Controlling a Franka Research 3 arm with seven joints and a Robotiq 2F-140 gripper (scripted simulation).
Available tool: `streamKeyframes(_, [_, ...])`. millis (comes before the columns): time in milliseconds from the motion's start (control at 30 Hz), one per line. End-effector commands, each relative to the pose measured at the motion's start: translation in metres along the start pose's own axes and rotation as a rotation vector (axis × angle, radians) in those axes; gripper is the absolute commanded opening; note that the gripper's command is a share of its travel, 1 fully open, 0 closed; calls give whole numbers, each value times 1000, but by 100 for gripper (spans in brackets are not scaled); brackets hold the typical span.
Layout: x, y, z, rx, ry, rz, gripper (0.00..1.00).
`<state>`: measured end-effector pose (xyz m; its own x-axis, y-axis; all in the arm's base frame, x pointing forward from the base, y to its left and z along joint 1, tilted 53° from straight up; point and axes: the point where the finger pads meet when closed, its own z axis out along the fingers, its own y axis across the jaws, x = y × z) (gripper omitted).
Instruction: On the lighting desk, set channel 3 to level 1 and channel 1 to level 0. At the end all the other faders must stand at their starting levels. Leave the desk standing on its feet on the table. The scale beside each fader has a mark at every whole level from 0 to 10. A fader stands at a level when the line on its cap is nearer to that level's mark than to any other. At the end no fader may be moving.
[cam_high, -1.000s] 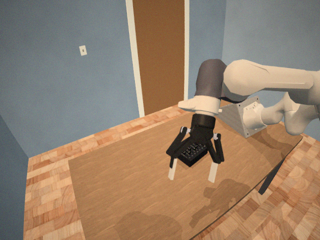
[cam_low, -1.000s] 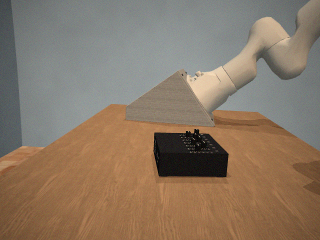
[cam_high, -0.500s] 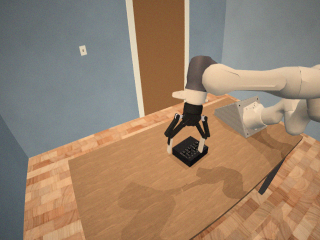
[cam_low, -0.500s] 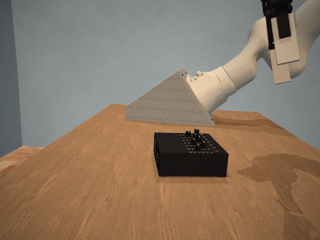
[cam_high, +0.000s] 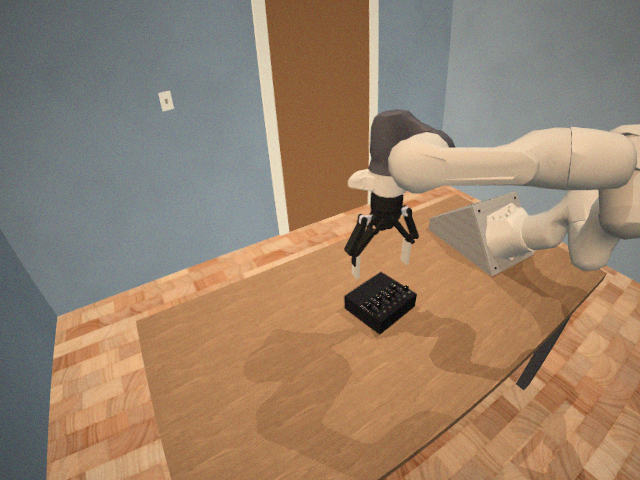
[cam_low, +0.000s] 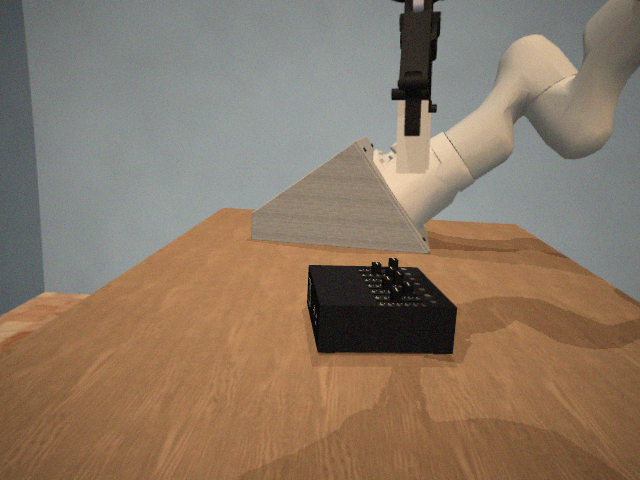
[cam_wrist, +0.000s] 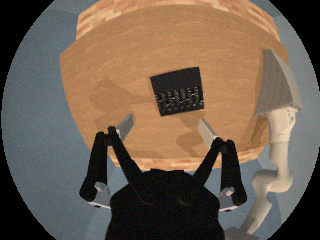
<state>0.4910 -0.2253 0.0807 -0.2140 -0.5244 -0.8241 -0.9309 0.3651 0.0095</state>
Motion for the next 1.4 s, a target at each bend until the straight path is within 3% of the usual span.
streamKeyframes(0, [18, 17, 1, -33, 28, -137, 100])
streamKeyframes(67, [18, 17, 1, -33, 28, -137, 100])
streamKeyframes(133, [33, 34, 1, -71, 43, -157, 100])
streamKeyframes(1367, [33, 34, 1, -71, 43, -157, 100])
